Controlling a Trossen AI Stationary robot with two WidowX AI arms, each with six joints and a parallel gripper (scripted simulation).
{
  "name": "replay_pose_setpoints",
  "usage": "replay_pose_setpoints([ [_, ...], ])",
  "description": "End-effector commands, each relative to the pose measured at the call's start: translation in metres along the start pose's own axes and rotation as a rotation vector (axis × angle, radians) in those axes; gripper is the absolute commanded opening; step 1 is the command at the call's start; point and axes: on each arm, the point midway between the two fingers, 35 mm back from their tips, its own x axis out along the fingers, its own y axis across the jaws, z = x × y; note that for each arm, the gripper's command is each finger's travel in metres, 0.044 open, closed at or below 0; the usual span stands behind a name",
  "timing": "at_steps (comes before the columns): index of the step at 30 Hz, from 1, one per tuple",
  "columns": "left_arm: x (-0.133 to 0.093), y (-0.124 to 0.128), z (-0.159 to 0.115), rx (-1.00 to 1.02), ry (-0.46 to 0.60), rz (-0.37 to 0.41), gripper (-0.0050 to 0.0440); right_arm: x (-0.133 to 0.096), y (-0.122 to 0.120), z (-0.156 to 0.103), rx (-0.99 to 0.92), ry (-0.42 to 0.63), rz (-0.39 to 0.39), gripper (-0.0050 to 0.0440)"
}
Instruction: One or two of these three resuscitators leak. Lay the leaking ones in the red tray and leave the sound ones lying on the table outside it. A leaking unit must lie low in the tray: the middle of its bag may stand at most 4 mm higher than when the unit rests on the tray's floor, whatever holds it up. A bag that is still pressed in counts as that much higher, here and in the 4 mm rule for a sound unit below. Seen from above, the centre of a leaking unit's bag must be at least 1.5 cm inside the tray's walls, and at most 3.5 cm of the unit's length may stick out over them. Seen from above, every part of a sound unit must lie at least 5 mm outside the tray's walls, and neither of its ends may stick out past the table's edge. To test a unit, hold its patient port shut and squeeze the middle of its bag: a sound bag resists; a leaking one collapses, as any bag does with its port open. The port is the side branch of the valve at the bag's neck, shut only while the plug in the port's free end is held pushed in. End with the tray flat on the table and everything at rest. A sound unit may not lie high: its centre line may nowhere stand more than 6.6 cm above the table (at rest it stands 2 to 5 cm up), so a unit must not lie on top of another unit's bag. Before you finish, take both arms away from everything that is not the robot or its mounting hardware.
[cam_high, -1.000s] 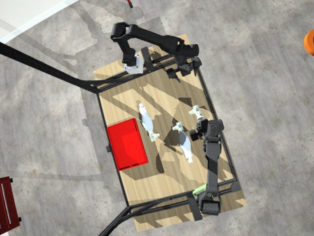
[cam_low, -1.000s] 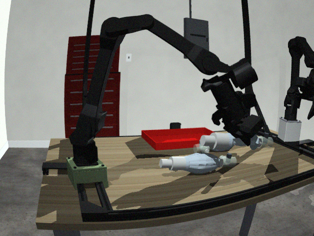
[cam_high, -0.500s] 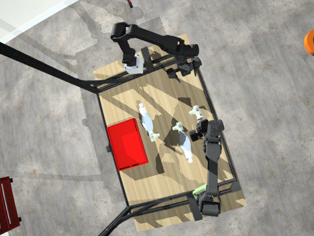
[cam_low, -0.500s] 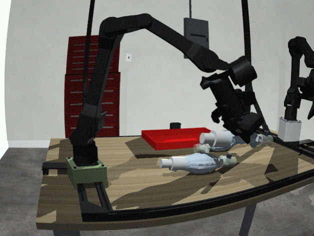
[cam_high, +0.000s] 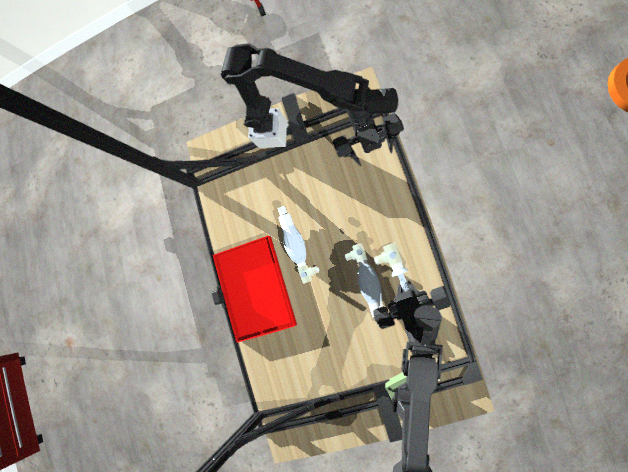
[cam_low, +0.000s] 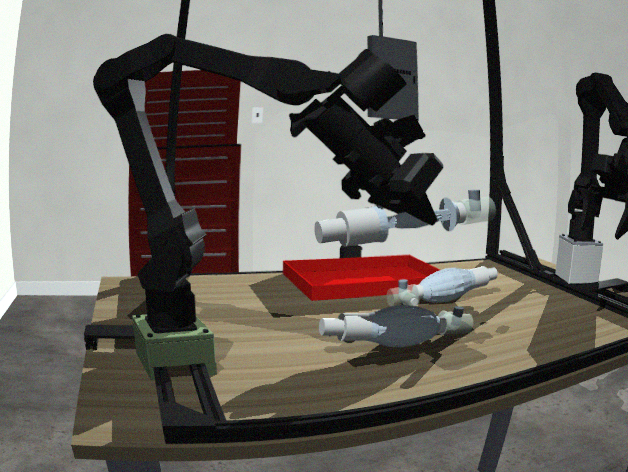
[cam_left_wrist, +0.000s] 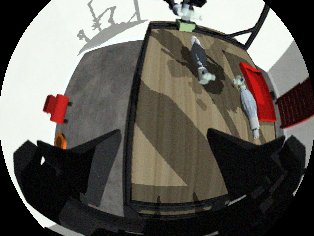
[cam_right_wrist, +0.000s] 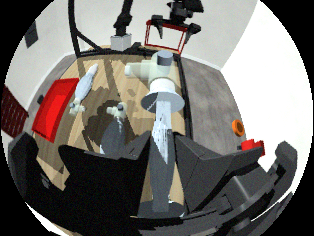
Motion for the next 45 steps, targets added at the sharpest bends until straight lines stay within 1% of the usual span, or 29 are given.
replay_pose_setpoints([
  [1, 0.000, 0.000, 0.000, 0.000, -0.001, 0.000, 0.0440, -0.004, 0.003, -0.001, -0.001, -0.013, -0.006, 0.0000],
  [11, 0.000, 0.000, 0.000, 0.000, -0.001, 0.000, 0.0440, -0.042, 0.019, -0.017, -0.032, -0.128, -0.050, 0.0000],
  [17, 0.000, 0.000, 0.000, 0.000, -0.001, 0.000, 0.0440, -0.042, 0.019, -0.017, -0.032, -0.128, -0.050, 0.0000],
  [18, 0.000, 0.000, 0.000, 0.002, 0.000, 0.000, 0.0440, -0.034, 0.031, -0.022, -0.012, -0.040, 0.001, 0.0000],
  [20, 0.000, 0.000, 0.000, 0.002, 0.000, 0.000, 0.0440, -0.030, 0.056, -0.034, 0.010, 0.117, 0.078, 0.0000],
  [23, 0.000, 0.000, 0.000, 0.002, 0.000, 0.000, 0.0440, -0.036, 0.090, -0.055, 0.007, 0.363, 0.153, 0.0000],
  [26, 0.000, 0.000, 0.000, 0.002, 0.000, 0.000, 0.0440, -0.054, 0.116, -0.075, -0.038, 0.612, 0.176, 0.0000],
  [28, 0.000, 0.000, 0.000, 0.002, 0.000, 0.000, 0.0440, -0.072, 0.129, -0.086, -0.091, 0.773, 0.162, 0.0000],
  [34, 0.000, 0.000, 0.000, 0.002, 0.000, 0.000, 0.0440, -0.072, 0.129, -0.086, -0.091, 0.773, 0.162, 0.0000],
  [35, 0.000, 0.000, 0.000, 0.000, 0.001, 0.001, 0.0440, -0.048, 0.129, -0.065, -0.067, 0.602, 0.173, 0.0000],
  [45, 0.000, 0.000, 0.000, 0.000, 0.001, 0.001, 0.0440, -0.077, 0.131, -0.088, -0.106, 0.810, 0.156, 0.0000],
])
